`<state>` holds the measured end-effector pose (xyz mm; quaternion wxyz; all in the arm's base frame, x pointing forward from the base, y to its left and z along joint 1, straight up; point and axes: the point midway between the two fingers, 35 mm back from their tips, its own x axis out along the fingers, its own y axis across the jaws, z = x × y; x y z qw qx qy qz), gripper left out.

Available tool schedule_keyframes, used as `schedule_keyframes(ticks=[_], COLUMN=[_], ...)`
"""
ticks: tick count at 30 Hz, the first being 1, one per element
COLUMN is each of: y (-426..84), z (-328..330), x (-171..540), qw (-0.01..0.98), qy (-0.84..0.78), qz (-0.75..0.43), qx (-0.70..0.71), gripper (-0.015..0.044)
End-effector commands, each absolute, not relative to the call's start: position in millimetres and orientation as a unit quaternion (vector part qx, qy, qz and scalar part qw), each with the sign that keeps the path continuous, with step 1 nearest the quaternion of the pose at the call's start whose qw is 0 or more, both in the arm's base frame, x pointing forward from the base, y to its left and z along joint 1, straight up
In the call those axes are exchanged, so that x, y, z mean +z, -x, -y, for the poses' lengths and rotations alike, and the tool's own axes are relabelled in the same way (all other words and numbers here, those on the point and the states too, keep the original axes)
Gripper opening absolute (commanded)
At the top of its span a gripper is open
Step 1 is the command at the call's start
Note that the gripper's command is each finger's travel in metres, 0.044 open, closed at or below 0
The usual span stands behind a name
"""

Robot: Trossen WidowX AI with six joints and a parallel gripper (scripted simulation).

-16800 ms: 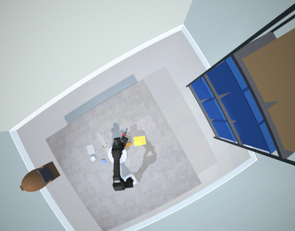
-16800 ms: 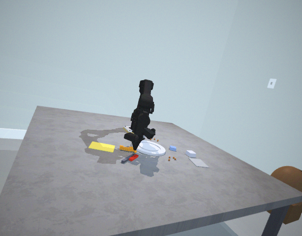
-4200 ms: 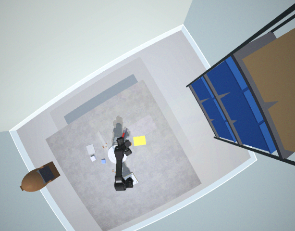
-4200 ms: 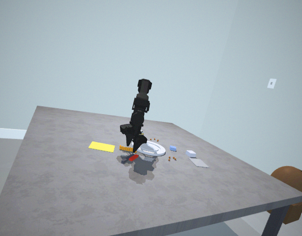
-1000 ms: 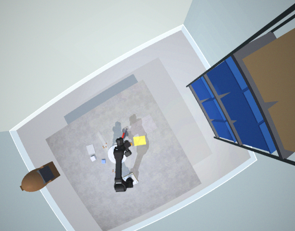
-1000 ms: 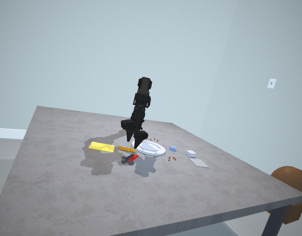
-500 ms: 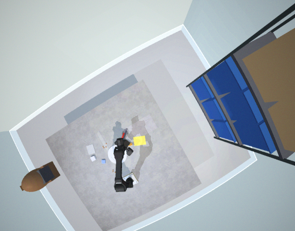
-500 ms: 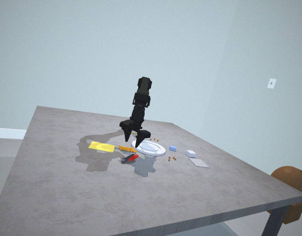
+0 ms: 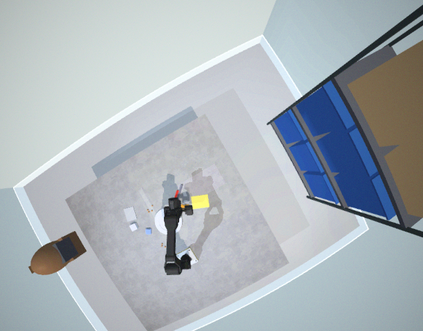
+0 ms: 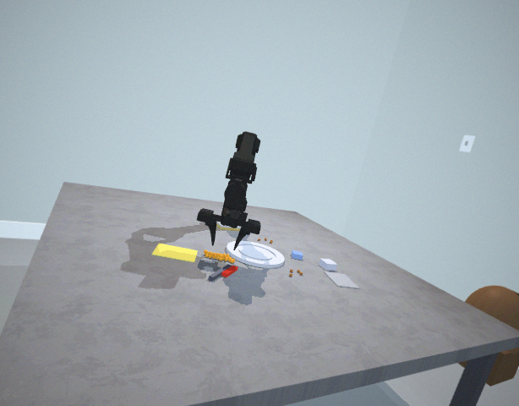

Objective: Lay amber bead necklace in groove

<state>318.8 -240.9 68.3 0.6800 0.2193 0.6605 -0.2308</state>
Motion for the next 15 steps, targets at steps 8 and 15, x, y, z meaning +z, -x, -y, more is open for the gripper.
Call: schedule_keyframes(ticks=[8,15], y=[-314.4,-313.1], z=[249.3,251.5], x=[76.4,77.9], qw=[0.688,0.640], qy=[0.200,0.321], qz=[-0.675,-0.631], qx=[0.178,0.297], gripper=[0.0310,0.0310])
